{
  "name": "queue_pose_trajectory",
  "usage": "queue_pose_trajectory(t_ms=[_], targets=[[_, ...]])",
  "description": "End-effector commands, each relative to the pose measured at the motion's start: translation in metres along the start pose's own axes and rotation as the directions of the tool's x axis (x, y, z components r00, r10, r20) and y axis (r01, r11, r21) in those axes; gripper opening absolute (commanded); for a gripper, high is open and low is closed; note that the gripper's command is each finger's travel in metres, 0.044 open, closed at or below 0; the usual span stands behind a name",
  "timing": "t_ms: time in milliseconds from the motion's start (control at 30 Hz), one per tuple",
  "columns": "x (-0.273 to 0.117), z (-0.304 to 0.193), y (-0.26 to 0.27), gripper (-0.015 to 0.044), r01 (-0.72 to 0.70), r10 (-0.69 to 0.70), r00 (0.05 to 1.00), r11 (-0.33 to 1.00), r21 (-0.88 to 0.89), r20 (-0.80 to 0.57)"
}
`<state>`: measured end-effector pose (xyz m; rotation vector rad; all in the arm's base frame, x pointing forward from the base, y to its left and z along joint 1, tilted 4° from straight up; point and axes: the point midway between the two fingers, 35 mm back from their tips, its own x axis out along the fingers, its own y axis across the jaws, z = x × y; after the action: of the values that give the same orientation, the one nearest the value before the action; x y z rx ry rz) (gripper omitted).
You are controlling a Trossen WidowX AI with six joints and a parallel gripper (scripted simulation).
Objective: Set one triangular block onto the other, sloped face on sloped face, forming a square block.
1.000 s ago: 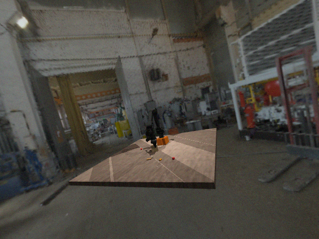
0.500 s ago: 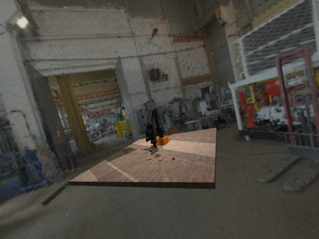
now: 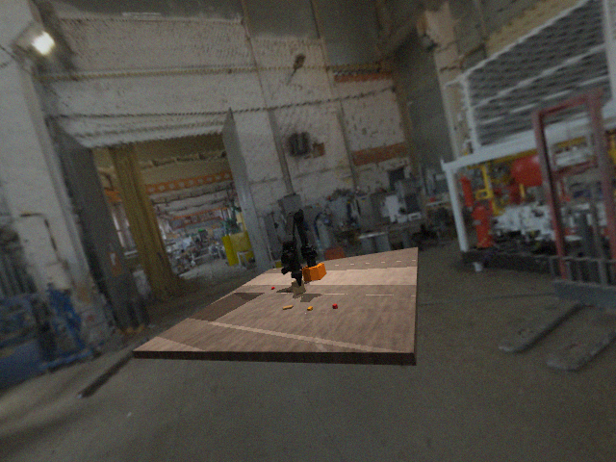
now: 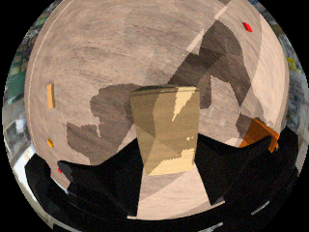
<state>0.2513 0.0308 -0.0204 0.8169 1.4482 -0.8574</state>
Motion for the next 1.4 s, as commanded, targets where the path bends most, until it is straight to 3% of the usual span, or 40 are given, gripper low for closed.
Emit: queue_pose_trajectory(t_ms=[0, 200, 767, 1033, 1267, 1367], targets=[[0.000, 0.000, 0.000, 0.0000, 0.000, 0.000, 1.000, 1.000, 0.000, 0.000], [0.000, 0.001, 0.000, 0.0000, 0.001, -0.001, 1.000, 1.000, -0.004, 0.005], [0.000, 0.000, 0.000, 0.0440, 0.000, 0.000, 1.000, 1.000, 0.000, 0.000], [-0.003, 0.000, 0.001, 0.0440, 0.000, 0.000, 1.000, 1.000, 0.000, 0.000], [-0.100, 0.001, 0.002, 0.0440, 0.000, 0.000, 1.000, 1.000, 0.000, 0.000], [-0.111, 0.000, 0.000, 0.0440, 0.000, 0.000, 1.000, 1.000, 0.000, 0.000]])
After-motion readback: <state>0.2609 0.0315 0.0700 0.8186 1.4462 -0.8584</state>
